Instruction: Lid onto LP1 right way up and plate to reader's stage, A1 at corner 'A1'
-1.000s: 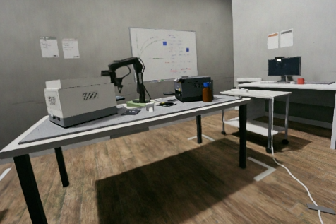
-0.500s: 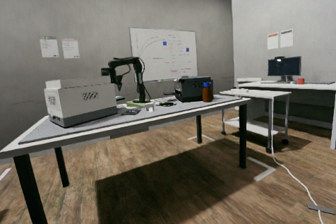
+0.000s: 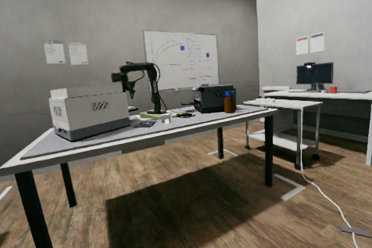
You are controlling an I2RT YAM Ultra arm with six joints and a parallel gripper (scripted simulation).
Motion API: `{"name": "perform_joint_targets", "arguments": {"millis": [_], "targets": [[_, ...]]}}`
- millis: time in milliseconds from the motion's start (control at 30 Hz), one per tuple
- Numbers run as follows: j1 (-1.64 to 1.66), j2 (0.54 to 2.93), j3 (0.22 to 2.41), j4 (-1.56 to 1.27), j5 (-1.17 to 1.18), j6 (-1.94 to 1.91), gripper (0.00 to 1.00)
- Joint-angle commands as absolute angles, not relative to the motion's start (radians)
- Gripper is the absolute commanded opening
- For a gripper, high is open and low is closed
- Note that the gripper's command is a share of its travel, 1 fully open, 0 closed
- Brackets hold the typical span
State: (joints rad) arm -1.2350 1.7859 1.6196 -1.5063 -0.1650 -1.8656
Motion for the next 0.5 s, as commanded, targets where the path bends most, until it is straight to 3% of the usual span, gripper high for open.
{"name": "perform_joint_targets", "arguments": {"millis": [0, 467], "targets": [[-1.248, 1.78, 1.662, -1.54, -0.171, -1.877, 1.0], [-1.239, 1.781, 1.644, -1.529, -0.167, -1.87, 1.0]]}}
